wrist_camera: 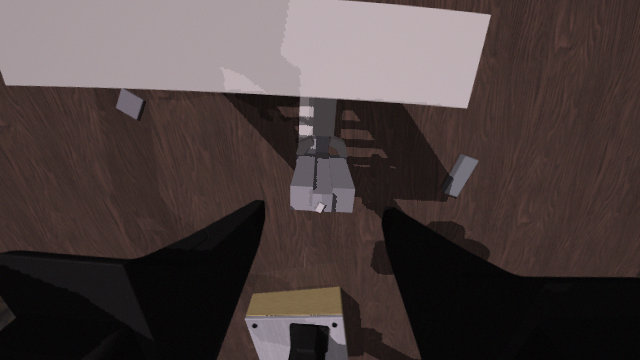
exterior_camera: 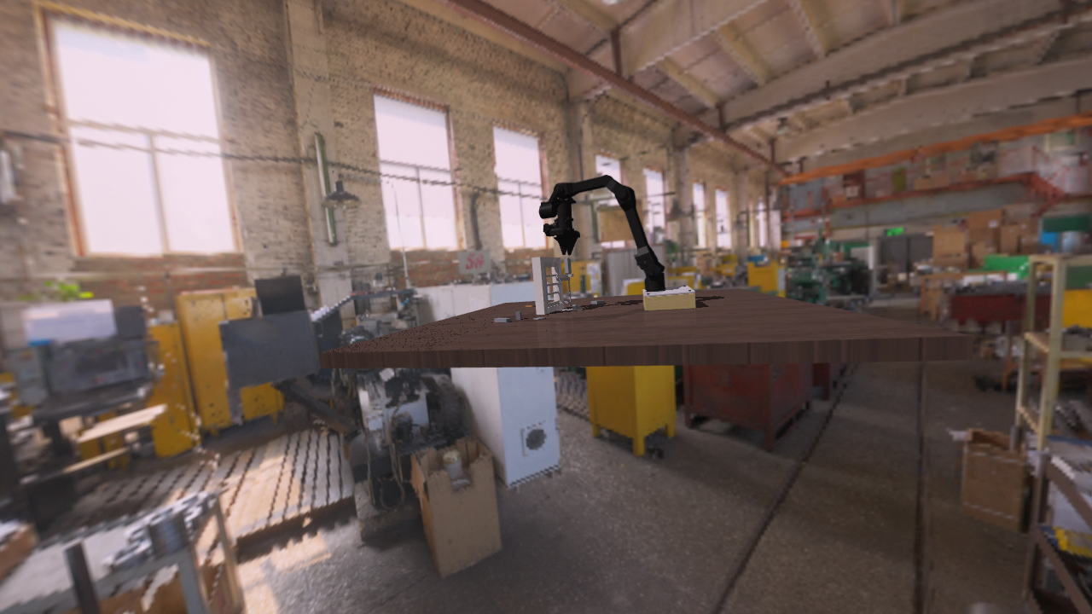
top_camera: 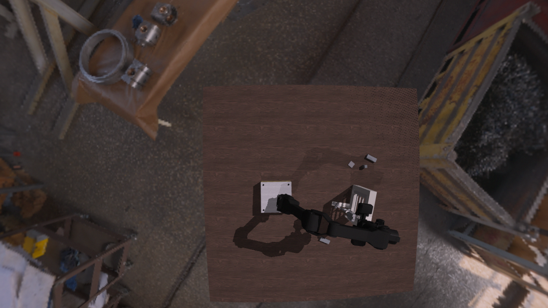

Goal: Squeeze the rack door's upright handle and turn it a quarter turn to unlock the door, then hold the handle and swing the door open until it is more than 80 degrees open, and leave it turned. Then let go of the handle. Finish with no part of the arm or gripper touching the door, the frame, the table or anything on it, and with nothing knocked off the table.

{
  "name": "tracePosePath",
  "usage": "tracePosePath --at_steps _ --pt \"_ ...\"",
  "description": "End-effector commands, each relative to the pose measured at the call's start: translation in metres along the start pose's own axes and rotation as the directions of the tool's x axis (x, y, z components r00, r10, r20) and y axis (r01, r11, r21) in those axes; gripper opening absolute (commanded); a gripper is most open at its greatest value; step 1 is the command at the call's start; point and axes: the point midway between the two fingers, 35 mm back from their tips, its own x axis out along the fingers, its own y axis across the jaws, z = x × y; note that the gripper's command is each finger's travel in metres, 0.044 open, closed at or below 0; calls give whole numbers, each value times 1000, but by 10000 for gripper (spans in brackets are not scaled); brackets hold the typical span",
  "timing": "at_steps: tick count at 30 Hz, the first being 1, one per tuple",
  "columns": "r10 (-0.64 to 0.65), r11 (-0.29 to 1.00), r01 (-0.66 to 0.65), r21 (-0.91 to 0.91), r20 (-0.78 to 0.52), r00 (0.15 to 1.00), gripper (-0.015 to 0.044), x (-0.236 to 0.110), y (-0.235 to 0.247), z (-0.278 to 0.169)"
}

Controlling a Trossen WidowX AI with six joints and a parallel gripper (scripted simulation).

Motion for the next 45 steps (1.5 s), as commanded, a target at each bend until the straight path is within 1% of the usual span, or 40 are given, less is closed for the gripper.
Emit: tracePosePath --at_steps 1,35,43,45 --pt "4 1000 -4 -2 -5 1000 282 7 1 0" --pt "3 1000 -3 0 -21 1000 282 61 1 -2" --pt "3 1000 -3 0 -21 1000 72 61 1 -2" --pt "3 1000 -3 0 -21 1000 59 61 1 -2"
